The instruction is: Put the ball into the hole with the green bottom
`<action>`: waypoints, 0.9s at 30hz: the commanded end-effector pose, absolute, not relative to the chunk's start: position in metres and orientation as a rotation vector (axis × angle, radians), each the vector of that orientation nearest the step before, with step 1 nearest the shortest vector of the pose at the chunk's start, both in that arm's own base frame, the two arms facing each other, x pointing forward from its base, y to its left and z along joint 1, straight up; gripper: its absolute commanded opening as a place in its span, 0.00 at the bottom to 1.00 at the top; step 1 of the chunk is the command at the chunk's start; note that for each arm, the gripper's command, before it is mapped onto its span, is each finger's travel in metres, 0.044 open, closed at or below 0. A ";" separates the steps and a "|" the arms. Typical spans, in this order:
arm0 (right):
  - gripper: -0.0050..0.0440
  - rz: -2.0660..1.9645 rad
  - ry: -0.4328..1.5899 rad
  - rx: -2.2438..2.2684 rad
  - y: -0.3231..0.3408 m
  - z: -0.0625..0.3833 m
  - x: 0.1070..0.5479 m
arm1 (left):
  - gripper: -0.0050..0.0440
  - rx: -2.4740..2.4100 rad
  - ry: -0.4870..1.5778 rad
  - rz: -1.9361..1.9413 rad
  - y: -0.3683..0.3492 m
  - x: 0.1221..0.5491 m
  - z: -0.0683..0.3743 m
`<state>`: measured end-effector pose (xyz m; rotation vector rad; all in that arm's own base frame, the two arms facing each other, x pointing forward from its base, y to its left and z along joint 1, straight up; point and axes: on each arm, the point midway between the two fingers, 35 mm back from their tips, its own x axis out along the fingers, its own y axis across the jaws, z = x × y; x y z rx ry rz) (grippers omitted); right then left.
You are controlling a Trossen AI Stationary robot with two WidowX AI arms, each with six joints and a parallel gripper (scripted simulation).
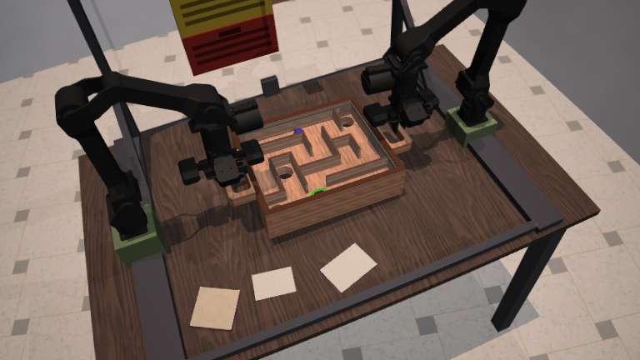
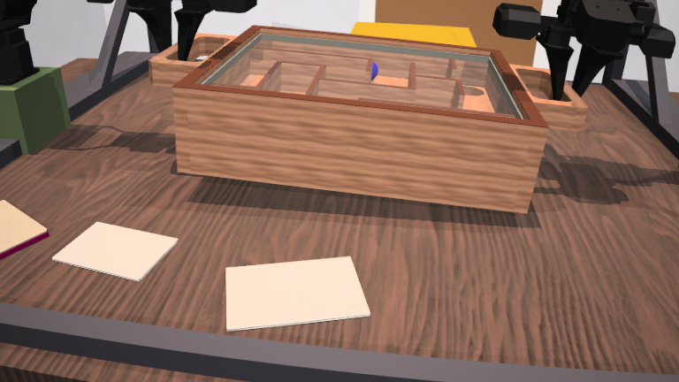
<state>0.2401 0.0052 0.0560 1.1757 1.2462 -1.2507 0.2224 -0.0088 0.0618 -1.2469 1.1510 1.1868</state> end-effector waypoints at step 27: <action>0.00 -1.170 1.168 1.231 0.005 0.052 0.245 | 0.00 -1.229 1.184 1.220 -0.009 0.225 0.081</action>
